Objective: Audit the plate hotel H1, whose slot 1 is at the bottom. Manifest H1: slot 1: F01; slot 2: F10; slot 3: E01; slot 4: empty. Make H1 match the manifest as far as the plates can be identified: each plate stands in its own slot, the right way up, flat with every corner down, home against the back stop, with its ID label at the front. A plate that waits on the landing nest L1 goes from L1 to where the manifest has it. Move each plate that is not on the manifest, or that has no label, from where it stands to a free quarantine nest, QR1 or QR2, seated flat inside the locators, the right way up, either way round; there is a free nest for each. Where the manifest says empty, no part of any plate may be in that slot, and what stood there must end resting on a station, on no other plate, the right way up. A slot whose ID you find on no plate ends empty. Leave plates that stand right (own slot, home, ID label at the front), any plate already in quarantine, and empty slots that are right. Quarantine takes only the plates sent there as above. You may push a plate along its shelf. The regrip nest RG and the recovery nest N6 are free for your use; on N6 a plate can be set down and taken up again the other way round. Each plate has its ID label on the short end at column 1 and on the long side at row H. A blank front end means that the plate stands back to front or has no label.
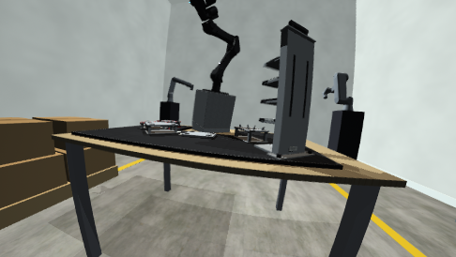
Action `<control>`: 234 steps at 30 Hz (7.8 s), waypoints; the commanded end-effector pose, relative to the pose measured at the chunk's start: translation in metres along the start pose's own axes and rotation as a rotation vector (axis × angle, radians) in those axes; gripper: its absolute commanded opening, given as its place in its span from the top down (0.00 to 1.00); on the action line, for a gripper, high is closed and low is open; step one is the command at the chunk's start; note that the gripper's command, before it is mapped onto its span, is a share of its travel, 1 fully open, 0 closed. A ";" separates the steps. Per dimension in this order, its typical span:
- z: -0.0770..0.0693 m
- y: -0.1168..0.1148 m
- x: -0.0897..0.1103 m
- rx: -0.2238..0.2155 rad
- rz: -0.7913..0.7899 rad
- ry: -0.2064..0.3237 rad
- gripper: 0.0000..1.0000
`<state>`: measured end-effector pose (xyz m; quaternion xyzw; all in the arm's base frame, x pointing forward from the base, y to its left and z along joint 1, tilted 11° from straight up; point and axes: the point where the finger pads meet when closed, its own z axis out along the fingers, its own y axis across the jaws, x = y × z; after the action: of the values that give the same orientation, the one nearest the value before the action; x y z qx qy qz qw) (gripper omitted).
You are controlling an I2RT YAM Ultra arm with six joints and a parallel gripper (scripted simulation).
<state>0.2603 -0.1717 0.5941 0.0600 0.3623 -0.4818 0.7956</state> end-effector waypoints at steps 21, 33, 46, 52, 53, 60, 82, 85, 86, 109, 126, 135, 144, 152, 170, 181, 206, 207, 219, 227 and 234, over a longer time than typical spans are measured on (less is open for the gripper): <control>0.000 0.008 0.005 -0.070 0.028 0.062 1.00; -0.001 0.035 0.029 -0.135 0.050 0.124 1.00; -0.006 0.065 0.055 -0.207 0.073 0.193 1.00; -0.009 0.075 0.063 -0.281 0.095 0.265 1.00; -0.009 0.077 0.065 -0.299 0.101 0.284 1.00; -0.015 0.095 0.080 -0.315 0.105 0.299 1.00; -0.037 0.144 0.118 -0.458 0.144 0.444 1.00; -0.039 0.146 0.120 -0.476 0.149 0.463 1.00; -0.040 0.149 0.121 -0.494 0.153 0.482 1.00; -0.075 0.197 0.157 -0.631 0.184 0.628 1.00; -0.106 0.230 0.179 -0.733 0.201 0.742 1.00; -0.124 0.246 0.190 -0.750 0.204 0.762 1.00; -0.144 0.261 0.200 -0.832 0.213 0.858 1.00; -0.161 0.274 0.208 -0.832 0.214 0.858 1.00; -0.203 0.297 0.223 -0.928 0.220 0.978 1.00; -0.236 0.311 0.232 -1.020 0.218 1.099 1.00; -0.302 0.331 0.244 -1.137 0.203 1.269 1.00; -0.305 0.331 0.245 -1.151 0.199 1.292 1.00; -0.345 0.337 0.249 -1.204 0.186 1.375 1.00; -0.365 0.338 0.250 -1.266 0.163 1.481 1.00; -0.388 0.339 0.251 -1.266 0.163 1.482 1.00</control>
<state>0.3974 -0.0025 0.0591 -0.0709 0.9612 0.0196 0.2659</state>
